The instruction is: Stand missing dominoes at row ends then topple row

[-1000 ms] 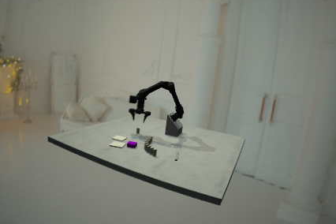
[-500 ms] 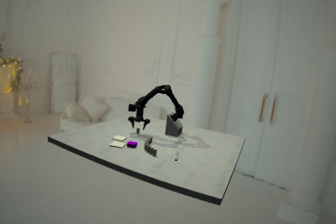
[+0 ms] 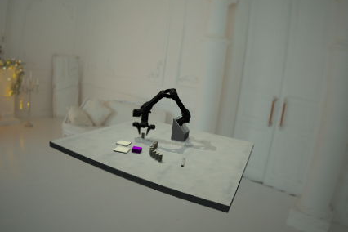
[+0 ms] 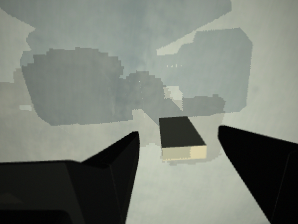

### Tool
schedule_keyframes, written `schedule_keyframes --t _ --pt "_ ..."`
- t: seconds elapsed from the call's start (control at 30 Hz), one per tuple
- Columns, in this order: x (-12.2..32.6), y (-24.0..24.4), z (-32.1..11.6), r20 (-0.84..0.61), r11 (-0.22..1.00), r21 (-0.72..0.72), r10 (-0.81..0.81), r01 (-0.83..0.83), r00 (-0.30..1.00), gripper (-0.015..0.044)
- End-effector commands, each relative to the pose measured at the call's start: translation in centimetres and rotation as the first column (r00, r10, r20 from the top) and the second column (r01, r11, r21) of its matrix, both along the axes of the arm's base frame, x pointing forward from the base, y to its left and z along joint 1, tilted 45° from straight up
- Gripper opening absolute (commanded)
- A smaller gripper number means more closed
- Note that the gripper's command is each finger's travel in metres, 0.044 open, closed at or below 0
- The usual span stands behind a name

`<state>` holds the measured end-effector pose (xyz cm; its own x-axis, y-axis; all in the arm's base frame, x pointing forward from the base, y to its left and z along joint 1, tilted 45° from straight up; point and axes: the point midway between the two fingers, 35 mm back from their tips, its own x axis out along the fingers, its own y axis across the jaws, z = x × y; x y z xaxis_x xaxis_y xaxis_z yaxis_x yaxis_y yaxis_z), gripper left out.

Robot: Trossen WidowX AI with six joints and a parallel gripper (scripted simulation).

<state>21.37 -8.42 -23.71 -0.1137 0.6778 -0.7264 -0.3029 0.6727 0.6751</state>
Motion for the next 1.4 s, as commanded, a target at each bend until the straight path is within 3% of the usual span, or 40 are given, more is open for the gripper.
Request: schedule_keyframes --t 0.0,0.13,0.47,0.77,1.0,1.13,1.37 --pt "-0.1 0.1 -0.1 -0.004 1.000 0.003 -0.005 0.005 1.000 0.0204" --pt "-0.1 0.1 -0.1 -0.004 1.000 0.003 -0.005 0.005 1.000 0.0107" --pt "0.0 -0.1 0.1 -0.004 1.000 0.003 -0.005 0.005 1.000 0.0107" --pt "1.5 -9.1 9.4 -0.004 1.000 -0.004 0.000 0.000 1.000 0.0107" --pt "1.4 -9.3 9.7 -0.004 1.000 -0.003 0.000 0.000 1.000 0.0107" --pt "4.3 -6.7 12.4 -0.005 1.000 -0.015 -0.007 0.007 1.000 0.0107" --pt "9.4 3.0 20.3 -0.010 1.000 0.000 -0.015 0.015 1.000 0.0107"
